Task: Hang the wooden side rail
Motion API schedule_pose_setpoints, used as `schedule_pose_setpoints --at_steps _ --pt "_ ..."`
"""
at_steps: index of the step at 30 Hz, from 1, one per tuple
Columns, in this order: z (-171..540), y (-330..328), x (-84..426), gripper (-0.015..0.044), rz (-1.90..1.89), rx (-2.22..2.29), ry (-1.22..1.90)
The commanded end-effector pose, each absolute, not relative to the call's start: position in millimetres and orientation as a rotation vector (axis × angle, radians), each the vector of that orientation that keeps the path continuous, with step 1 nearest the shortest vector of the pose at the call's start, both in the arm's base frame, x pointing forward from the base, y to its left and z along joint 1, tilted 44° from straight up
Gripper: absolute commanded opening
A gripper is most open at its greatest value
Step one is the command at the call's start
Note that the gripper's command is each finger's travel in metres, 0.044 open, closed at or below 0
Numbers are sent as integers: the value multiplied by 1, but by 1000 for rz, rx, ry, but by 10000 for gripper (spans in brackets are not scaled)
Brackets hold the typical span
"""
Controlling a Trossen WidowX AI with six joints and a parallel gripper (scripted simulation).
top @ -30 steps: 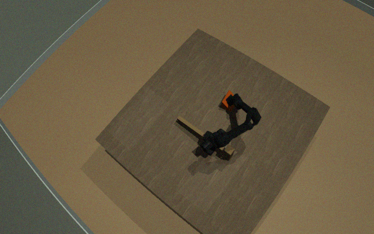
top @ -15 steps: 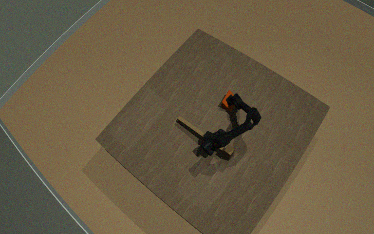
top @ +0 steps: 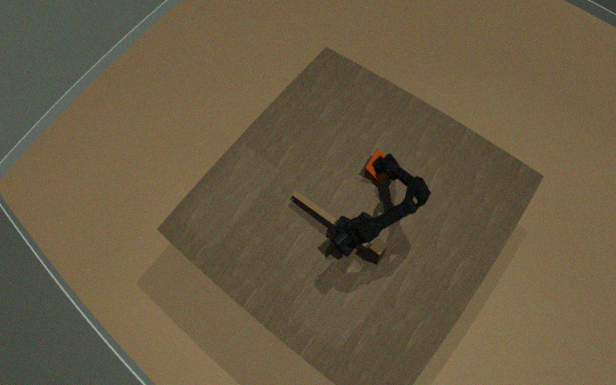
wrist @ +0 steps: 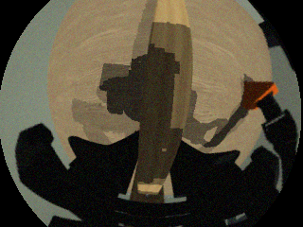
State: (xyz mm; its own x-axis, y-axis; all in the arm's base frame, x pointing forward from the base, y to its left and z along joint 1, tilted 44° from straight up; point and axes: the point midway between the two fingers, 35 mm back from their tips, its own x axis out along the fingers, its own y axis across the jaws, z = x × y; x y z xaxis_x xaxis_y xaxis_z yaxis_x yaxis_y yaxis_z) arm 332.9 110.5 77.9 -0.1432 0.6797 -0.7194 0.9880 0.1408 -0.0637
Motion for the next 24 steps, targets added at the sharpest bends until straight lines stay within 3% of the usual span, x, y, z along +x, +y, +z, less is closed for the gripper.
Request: schedule_pose_setpoints --at_steps 1,24 --pt "80 110 334 0 -752 1602 1883" --pt "82 111 334 0 -751 1602 1883"
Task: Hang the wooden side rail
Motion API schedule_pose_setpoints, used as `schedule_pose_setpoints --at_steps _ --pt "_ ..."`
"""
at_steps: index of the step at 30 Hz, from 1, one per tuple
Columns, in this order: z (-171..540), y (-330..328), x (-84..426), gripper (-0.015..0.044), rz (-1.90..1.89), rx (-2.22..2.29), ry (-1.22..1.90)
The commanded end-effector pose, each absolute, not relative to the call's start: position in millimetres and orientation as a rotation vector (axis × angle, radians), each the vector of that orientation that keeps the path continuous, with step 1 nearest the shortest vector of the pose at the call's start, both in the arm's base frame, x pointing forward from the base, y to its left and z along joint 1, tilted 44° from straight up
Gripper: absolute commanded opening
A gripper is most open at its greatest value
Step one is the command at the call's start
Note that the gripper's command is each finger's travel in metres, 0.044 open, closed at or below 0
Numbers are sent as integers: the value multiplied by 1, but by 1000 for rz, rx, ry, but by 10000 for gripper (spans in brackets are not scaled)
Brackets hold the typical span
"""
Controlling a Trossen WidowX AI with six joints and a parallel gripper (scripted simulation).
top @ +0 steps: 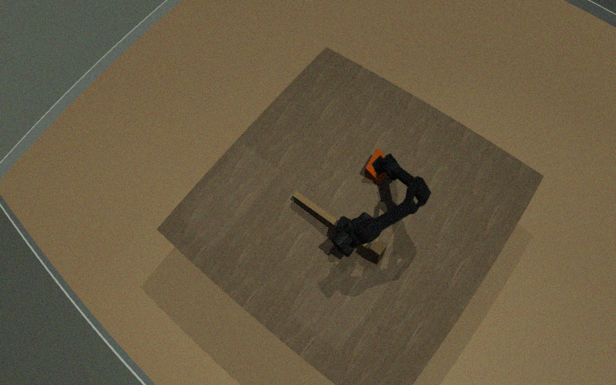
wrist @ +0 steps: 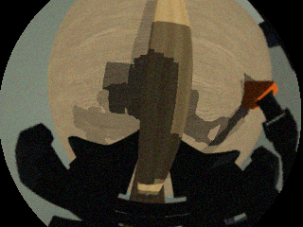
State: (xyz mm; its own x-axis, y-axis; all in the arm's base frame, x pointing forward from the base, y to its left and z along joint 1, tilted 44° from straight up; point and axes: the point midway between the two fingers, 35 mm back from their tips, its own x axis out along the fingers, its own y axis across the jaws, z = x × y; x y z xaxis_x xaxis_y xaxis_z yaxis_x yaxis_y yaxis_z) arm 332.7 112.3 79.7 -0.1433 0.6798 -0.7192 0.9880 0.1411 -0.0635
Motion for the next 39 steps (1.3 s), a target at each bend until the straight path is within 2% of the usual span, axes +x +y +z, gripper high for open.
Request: schedule_pose_setpoints --at_steps 1,39 --pt "82 111 334 0 -751 1602 1883" --pt "81 115 333 0 -751 1602 1883"
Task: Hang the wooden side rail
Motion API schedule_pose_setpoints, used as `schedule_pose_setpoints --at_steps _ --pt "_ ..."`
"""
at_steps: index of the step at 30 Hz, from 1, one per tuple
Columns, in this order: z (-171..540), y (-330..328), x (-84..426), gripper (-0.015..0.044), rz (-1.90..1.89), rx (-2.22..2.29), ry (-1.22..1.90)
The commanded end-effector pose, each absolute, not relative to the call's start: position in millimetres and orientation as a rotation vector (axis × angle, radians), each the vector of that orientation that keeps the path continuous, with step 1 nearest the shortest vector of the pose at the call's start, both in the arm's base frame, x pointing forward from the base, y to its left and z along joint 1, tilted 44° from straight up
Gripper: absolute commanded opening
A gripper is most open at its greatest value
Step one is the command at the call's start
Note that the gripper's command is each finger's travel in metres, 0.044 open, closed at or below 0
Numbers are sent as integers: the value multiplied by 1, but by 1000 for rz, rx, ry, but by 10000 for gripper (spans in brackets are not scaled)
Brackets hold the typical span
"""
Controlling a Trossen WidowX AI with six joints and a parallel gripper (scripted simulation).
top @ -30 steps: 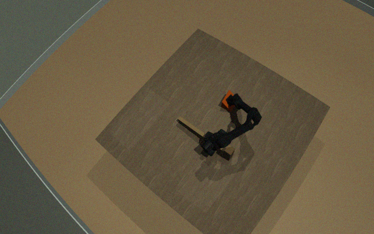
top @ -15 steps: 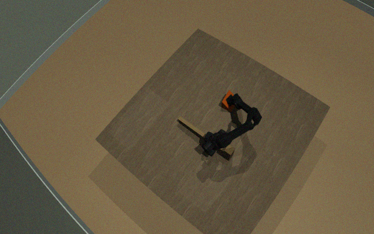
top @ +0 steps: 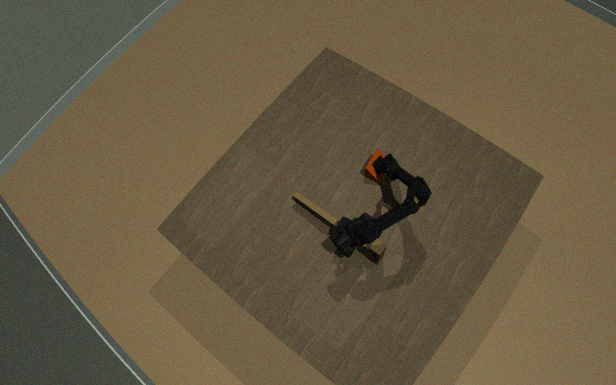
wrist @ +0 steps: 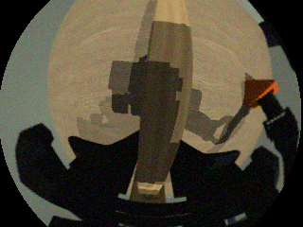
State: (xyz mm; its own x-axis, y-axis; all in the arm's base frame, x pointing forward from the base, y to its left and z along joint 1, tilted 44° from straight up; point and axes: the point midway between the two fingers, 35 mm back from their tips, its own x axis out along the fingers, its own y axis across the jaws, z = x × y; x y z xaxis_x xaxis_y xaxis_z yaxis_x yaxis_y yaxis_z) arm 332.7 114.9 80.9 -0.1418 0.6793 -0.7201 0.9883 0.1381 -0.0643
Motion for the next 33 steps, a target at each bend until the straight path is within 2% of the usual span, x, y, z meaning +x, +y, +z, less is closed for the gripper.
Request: schedule_pose_setpoints --at_steps 1,33 --pt "81 115 333 0 -751 1602 1883" --pt "77 119 333 0 -751 1602 1883"
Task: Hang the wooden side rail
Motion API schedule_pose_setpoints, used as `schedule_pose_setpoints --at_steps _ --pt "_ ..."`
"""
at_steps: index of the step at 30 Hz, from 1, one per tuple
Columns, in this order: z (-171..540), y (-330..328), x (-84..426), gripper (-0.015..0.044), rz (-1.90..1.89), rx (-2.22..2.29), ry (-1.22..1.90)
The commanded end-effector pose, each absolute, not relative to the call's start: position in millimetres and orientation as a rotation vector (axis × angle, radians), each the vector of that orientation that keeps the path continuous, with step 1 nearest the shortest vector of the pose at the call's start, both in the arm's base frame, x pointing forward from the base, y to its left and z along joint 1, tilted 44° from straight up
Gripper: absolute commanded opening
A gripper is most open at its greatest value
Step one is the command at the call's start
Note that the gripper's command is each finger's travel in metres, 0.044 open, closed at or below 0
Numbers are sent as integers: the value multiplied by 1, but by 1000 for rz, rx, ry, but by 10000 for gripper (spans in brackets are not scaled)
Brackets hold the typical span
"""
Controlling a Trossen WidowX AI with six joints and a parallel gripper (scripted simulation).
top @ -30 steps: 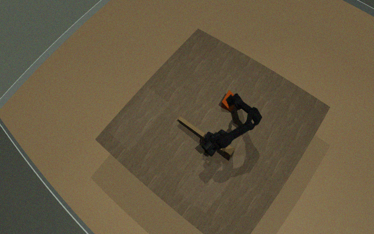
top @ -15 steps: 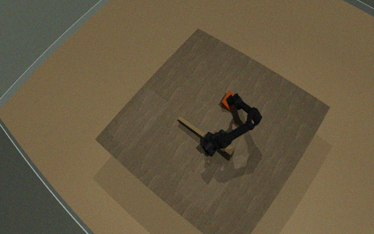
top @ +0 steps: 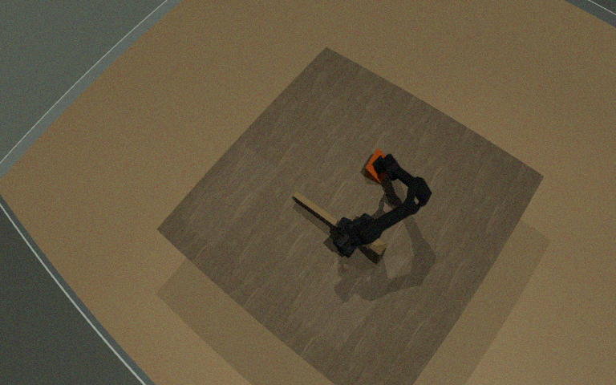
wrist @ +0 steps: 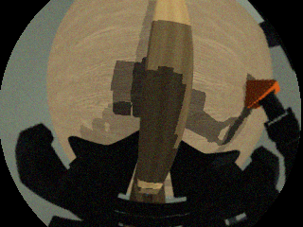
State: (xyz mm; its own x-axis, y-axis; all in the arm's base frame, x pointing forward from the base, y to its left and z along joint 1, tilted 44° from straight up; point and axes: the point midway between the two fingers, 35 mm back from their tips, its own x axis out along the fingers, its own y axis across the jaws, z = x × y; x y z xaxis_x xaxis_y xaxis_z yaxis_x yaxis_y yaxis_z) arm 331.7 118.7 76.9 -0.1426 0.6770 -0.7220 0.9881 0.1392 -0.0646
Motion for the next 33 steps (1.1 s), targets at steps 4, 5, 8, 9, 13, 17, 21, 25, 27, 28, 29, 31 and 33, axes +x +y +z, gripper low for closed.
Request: schedule_pose_setpoints --at_steps 4,5,8,9,13,17,21,25,27,28,29,31,33 --pt "77 119 332 0 -751 1602 1883" --pt "77 119 332 0 -751 1602 1883" --pt "76 120 332 0 -751 1602 1883" --pt "76 120 332 0 -751 1602 1883" --pt "76 120 332 0 -751 1602 1883" --pt "75 121 332 0 -751 1602 1883" --pt "75 121 332 0 -751 1602 1883" --pt "74 121 332 0 -751 1602 1883" --pt "74 122 332 0 -751 1602 1883" --pt "74 122 332 0 -751 1602 1883" --pt "74 122 332 0 -751 1602 1883" --pt "74 122 332 0 -751 1602 1883" --pt "73 122 332 0 -751 1602 1883"
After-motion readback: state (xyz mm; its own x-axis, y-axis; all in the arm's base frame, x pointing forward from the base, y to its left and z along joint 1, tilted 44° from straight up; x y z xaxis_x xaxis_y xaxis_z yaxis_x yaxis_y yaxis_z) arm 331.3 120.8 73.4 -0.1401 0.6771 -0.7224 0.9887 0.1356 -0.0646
